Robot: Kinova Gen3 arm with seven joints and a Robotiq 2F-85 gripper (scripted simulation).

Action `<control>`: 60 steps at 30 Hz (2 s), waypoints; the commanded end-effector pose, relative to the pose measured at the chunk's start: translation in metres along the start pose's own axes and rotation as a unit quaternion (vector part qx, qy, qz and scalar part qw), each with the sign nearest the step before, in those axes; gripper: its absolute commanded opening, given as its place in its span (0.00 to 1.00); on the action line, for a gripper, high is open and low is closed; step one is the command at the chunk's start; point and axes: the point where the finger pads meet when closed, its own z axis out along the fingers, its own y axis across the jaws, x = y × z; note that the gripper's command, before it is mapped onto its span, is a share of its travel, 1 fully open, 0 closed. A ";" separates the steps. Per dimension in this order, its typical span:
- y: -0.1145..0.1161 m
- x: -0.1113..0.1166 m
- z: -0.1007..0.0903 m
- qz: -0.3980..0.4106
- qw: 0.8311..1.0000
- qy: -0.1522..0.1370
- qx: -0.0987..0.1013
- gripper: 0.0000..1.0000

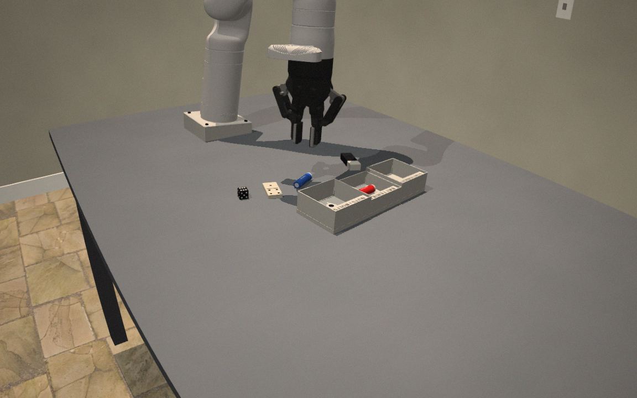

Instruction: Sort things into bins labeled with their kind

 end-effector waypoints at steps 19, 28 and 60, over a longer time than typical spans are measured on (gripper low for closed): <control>0.001 0.001 0.024 0.000 1.000 0.000 0.001 0.29; 0.005 0.003 0.056 0.000 1.000 0.000 0.001 0.29; 0.001 0.001 0.074 0.000 1.000 0.000 0.001 0.29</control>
